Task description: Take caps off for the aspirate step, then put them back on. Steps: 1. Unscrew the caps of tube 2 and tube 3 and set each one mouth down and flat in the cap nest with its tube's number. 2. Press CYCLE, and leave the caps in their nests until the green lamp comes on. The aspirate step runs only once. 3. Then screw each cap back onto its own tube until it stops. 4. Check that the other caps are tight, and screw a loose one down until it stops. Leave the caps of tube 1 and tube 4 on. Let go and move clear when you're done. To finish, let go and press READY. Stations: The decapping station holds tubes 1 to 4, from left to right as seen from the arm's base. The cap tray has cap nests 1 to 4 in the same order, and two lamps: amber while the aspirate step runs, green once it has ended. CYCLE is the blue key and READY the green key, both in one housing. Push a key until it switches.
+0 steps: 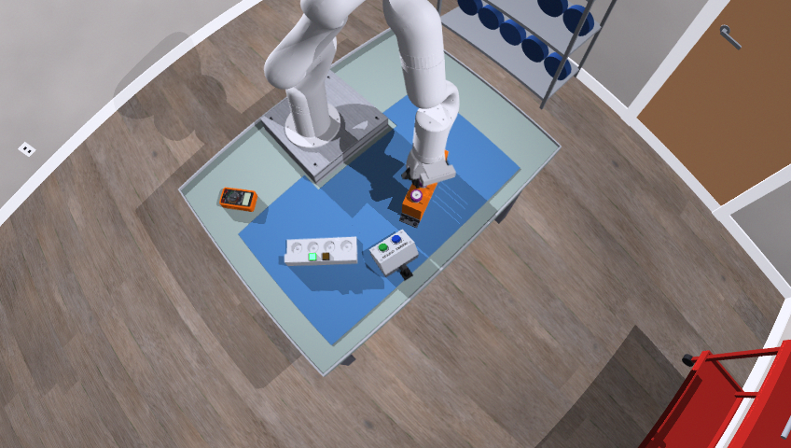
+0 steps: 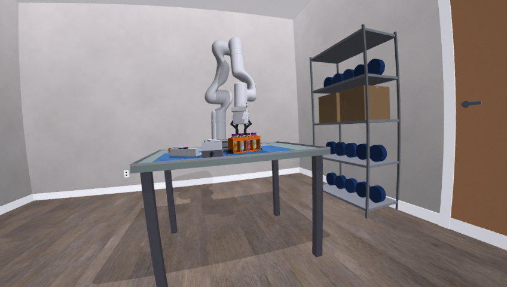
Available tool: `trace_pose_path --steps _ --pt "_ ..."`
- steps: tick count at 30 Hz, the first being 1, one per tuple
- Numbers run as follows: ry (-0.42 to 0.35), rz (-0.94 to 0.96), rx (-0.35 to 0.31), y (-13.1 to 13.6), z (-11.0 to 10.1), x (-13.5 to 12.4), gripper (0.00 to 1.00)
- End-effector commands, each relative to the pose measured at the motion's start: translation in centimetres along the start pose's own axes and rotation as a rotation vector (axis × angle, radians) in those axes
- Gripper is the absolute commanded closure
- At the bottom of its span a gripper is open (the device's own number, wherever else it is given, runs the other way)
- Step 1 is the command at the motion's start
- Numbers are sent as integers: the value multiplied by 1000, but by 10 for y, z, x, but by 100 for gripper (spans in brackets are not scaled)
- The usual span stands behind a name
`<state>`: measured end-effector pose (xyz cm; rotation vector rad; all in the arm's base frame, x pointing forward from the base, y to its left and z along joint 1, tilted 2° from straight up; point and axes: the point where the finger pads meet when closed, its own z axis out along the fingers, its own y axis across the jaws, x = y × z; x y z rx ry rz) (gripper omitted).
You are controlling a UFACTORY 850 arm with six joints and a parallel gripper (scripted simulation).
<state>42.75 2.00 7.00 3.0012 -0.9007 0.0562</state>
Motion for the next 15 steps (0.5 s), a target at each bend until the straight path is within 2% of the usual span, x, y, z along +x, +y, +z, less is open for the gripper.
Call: trace_pose_path --steps 1,2,3,15 --pt "-46 -8 35 0 -1 1 54" --pt "-46 -8 35 0 -1 1 54" --pt "-46 -8 35 0 -1 1 100" --pt "-46 -8 35 0 -1 1 100"
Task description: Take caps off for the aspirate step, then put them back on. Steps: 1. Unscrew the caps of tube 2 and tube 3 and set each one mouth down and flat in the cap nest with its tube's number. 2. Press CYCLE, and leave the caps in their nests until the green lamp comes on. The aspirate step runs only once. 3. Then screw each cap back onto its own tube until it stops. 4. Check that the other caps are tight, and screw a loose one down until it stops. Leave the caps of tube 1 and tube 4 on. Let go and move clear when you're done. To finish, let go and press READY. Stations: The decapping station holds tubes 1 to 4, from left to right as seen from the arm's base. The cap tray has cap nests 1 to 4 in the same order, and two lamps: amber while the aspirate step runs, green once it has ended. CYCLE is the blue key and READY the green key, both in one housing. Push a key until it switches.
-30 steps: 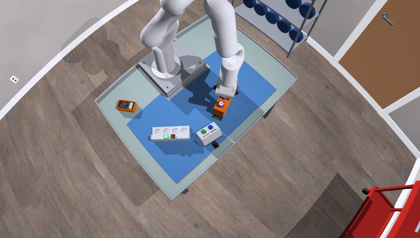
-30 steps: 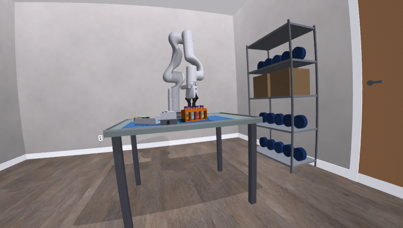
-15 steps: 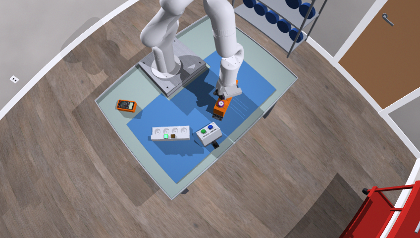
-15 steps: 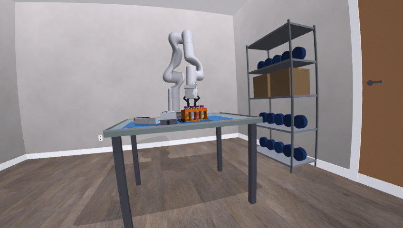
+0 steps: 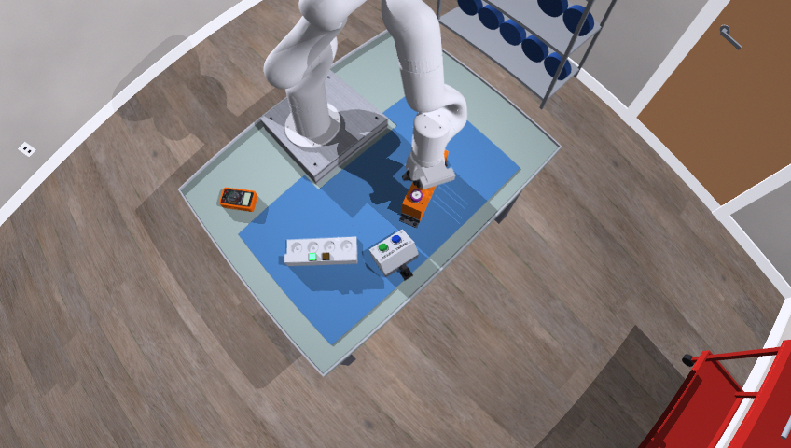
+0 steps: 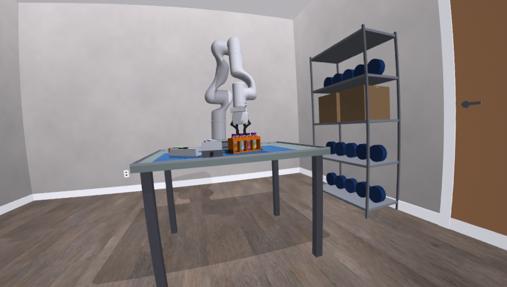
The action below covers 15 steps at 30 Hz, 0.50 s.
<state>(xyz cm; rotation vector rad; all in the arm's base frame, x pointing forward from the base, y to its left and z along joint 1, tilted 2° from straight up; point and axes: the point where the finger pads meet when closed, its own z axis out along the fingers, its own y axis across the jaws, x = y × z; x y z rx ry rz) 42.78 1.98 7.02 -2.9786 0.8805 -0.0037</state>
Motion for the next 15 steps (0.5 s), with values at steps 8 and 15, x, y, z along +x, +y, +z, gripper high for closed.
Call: trace_pose_path --steps 8,15 --pt "-2 299 3 0 0 0 100" --pt "-2 649 3 0 0 0 100"
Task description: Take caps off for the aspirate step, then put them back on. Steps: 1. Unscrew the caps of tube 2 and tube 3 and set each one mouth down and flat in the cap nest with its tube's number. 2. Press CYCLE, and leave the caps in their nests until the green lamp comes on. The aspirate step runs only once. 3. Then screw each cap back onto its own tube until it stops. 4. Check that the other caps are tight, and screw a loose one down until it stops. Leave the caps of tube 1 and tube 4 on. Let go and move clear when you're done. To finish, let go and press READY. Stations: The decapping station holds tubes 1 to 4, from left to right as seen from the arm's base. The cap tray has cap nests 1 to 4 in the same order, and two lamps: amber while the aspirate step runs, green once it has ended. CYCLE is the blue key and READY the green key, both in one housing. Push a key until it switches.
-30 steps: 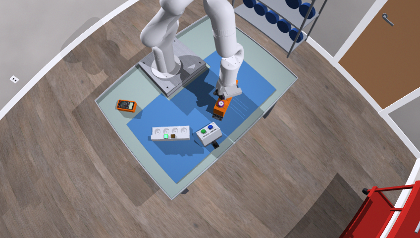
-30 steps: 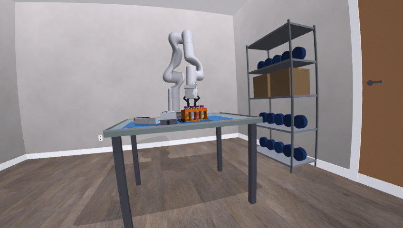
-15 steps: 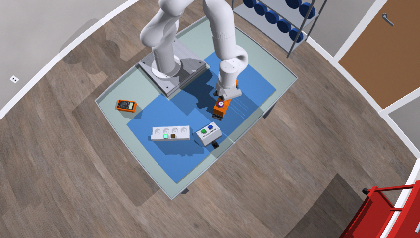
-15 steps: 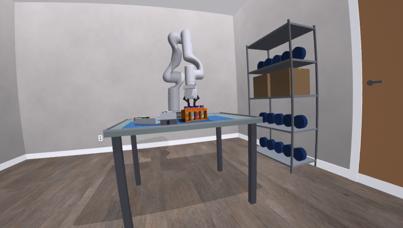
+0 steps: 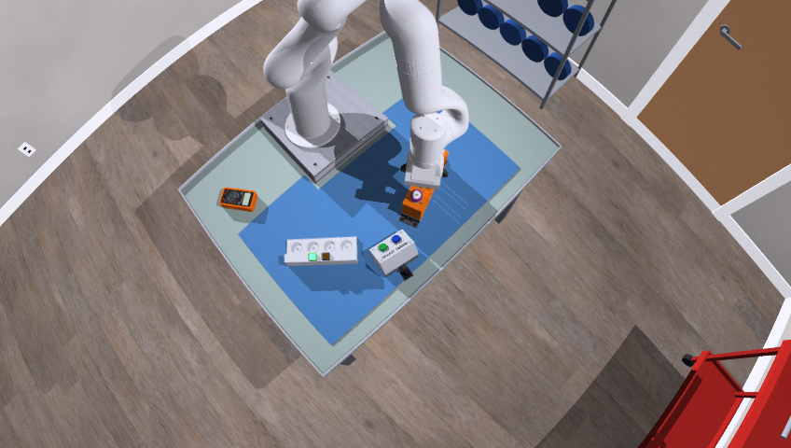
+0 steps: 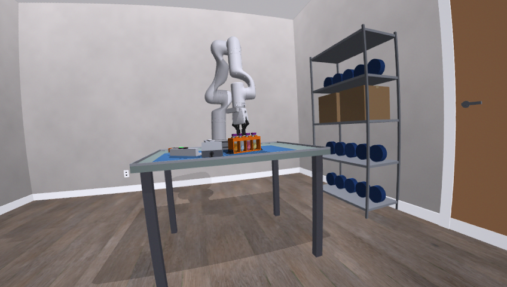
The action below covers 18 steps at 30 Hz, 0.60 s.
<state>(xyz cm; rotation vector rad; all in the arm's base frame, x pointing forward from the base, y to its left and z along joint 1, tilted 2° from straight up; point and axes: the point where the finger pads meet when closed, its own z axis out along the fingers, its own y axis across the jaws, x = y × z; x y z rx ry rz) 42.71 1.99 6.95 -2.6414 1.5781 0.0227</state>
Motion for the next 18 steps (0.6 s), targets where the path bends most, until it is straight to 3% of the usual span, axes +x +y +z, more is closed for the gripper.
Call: trace_pose_path --steps 1,4,6,18 --pt "21 197 -17 -1 0 0 100" --pt "23 347 -15 -1 0 0 100" --pt "23 347 -15 -1 0 0 100" --pt "27 947 -8 -1 0 0 100"
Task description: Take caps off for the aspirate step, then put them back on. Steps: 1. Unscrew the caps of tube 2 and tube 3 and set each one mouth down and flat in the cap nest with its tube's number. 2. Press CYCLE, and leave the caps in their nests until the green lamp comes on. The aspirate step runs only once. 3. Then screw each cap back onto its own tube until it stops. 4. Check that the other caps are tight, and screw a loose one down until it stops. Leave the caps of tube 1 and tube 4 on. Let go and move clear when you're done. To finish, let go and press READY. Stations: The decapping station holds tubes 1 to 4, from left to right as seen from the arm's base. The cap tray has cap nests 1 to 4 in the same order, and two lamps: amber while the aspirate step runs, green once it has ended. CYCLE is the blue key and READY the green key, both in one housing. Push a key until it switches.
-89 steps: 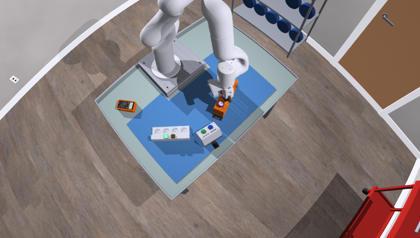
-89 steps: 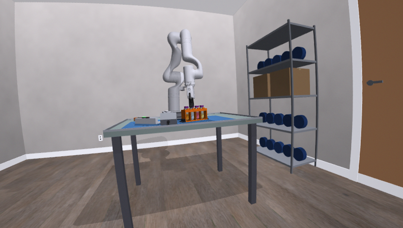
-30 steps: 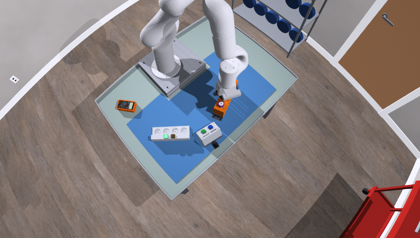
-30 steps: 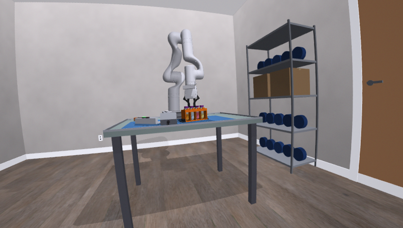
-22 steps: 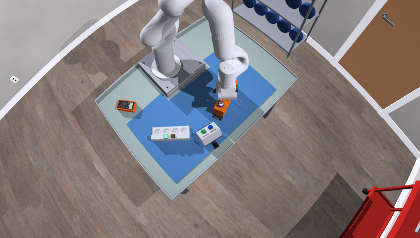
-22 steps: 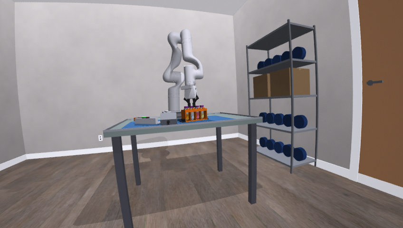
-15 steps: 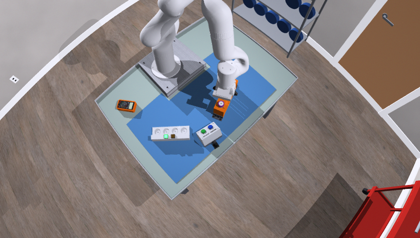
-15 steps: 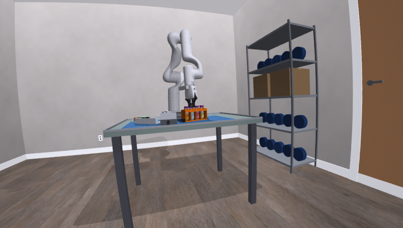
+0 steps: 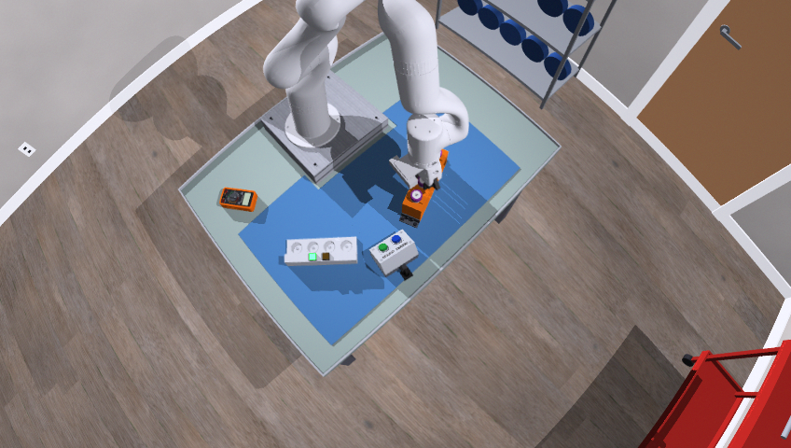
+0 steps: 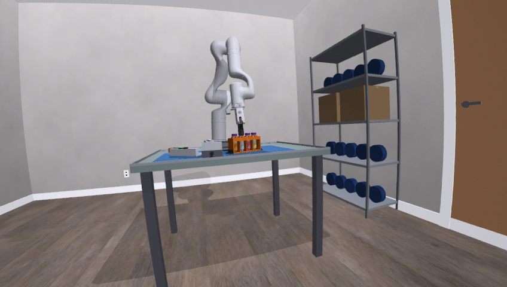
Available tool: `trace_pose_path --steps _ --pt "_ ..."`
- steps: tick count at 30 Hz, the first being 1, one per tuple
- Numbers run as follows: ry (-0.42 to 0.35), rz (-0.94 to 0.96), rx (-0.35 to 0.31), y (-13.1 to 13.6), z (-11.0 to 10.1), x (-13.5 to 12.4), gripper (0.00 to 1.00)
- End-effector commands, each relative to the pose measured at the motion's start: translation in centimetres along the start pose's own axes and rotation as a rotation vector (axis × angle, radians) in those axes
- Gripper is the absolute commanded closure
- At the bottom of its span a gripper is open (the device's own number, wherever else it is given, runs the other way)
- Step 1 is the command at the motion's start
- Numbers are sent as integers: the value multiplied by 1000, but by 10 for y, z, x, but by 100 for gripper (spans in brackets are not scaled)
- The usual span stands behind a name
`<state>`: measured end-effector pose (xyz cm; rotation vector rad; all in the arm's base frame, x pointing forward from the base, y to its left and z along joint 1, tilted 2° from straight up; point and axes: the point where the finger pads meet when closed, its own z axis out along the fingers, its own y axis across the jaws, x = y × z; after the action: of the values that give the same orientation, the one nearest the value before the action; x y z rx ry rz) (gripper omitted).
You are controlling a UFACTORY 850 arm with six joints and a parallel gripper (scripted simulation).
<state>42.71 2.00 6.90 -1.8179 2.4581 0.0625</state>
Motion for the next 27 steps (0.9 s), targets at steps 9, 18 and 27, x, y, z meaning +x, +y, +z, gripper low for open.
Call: trace_pose_path --steps 9,18,27 --pt "54 277 -8 -1 0 0 100" --pt "54 277 -8 -1 0 0 54" --pt "54 277 -8 -1 -15 -1 54"
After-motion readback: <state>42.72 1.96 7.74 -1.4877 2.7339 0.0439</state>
